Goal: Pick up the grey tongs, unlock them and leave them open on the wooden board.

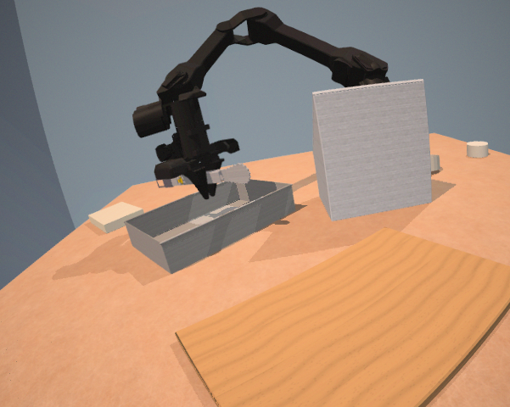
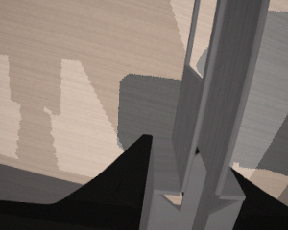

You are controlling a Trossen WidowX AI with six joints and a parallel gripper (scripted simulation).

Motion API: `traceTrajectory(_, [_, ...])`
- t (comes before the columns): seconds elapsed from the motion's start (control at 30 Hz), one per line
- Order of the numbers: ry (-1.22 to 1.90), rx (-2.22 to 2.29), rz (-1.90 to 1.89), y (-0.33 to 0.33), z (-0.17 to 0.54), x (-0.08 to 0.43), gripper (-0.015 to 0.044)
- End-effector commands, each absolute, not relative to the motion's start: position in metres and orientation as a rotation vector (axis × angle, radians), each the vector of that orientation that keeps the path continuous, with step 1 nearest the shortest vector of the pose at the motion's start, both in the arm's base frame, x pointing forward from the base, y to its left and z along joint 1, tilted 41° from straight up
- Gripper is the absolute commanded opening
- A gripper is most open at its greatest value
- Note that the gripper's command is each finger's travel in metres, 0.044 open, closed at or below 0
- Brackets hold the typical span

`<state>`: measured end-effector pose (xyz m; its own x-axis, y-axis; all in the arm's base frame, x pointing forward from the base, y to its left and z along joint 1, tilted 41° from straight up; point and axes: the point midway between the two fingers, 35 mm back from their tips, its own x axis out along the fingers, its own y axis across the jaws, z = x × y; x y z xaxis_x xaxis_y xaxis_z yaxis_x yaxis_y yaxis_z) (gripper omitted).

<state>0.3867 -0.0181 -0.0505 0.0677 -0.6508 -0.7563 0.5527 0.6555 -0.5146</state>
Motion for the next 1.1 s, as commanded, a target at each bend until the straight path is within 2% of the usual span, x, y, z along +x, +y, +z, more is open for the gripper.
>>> traceTrajectory(0.0, [1.170, -0.088, -0.887, 0.027, 0.000, 0.387, -0.0150])
traceTrajectory(0.47, [1.169, -0.091, -0.888, 0.040, 0.018, 0.381, -0.0150])
traceTrajectory(0.63, [1.189, -0.118, -0.868, 0.051, 0.004, 0.380, -0.0150])
traceTrajectory(1.07, [1.266, -0.235, -0.753, 0.131, -0.058, 0.357, -0.0150])
